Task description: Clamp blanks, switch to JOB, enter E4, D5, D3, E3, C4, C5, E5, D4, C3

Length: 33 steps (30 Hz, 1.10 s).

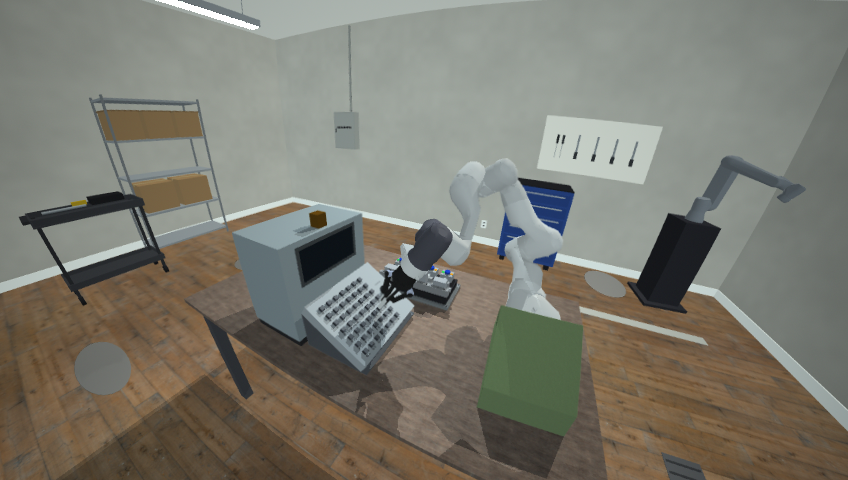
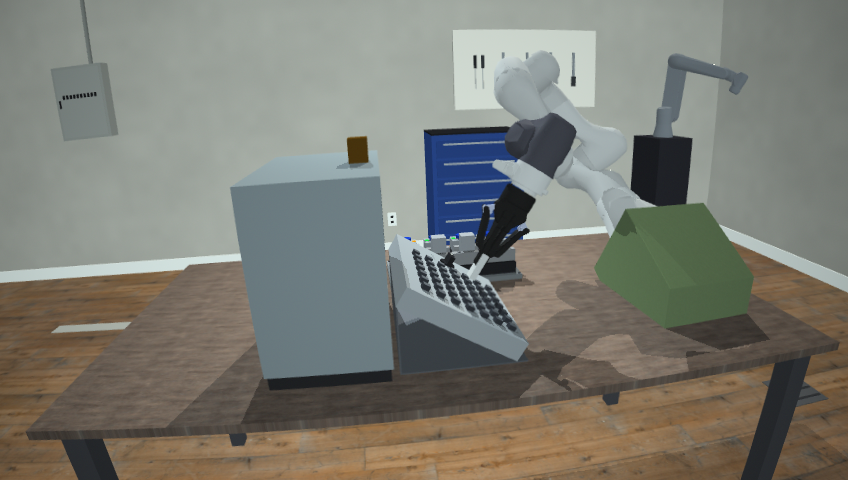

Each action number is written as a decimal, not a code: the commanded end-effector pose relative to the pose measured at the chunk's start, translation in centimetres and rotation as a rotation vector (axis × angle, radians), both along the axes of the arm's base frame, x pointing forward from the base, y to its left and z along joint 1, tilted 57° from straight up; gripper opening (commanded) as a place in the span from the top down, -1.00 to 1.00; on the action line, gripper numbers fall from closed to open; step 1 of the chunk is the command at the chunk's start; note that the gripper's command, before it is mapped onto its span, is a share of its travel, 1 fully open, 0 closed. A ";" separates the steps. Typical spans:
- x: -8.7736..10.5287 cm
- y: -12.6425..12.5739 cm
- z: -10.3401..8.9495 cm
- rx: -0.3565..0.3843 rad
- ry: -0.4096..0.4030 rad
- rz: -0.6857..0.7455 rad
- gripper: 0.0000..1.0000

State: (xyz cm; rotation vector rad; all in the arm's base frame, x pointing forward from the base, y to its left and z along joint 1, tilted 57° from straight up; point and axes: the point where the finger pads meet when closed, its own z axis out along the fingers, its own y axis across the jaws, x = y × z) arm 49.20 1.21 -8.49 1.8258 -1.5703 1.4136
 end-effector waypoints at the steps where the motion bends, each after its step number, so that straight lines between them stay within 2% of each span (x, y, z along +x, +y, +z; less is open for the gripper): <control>1: -0.4 0.5 0.4 -0.004 0.001 -0.002 1.00; 22: -0.9 1.6 1.0 -0.004 0.001 -0.002 1.00; 33: 2.3 4.4 -0.7 -0.004 0.001 -0.002 1.00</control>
